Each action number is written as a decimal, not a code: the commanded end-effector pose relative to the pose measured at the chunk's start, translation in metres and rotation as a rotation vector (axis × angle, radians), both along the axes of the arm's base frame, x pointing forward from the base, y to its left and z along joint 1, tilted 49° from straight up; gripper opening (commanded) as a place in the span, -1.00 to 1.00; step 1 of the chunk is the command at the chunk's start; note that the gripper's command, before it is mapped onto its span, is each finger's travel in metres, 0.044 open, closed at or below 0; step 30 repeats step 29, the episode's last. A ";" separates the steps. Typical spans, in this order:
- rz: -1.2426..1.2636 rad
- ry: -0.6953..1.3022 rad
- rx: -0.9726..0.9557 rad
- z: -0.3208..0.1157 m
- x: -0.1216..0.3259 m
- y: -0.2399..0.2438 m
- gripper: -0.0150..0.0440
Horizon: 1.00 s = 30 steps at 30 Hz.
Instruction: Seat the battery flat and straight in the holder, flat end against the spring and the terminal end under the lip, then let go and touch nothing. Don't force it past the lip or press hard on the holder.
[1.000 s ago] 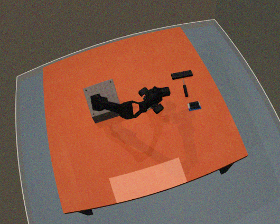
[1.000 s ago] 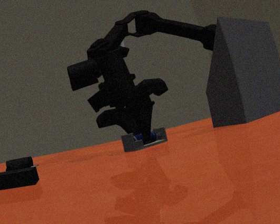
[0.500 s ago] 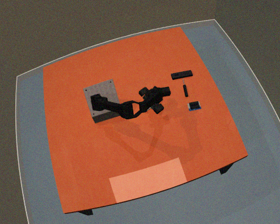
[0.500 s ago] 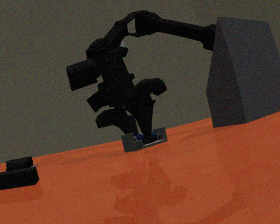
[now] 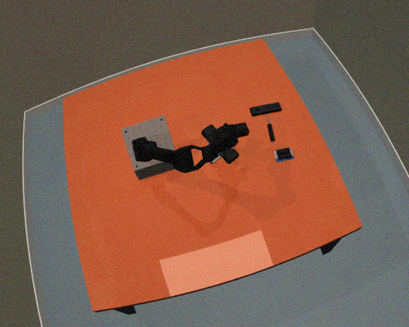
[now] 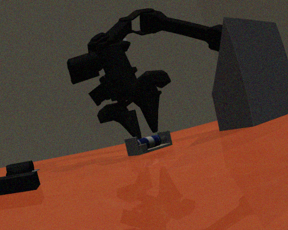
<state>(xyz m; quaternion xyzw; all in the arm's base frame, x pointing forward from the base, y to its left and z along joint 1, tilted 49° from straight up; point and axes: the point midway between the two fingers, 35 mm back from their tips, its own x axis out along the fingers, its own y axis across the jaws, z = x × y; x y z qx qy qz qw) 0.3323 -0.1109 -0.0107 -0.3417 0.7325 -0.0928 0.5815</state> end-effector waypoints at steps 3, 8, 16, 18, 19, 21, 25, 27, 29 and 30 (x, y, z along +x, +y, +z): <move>0.005 -0.016 0.006 0.033 0.002 0.040 0.75; 0.004 -0.017 0.005 0.042 -0.001 0.053 1.00; 0.004 -0.017 0.005 0.042 -0.001 0.053 1.00; 0.004 -0.017 0.005 0.042 -0.001 0.053 1.00; 0.004 -0.017 0.005 0.042 -0.001 0.053 1.00; 0.004 -0.017 0.005 0.042 -0.001 0.053 1.00; 0.004 -0.017 0.005 0.042 -0.001 0.053 1.00; 0.004 -0.017 0.005 0.042 -0.001 0.053 1.00; 0.004 -0.017 0.005 0.042 -0.001 0.053 1.00; 0.004 -0.017 0.005 0.042 -0.001 0.053 1.00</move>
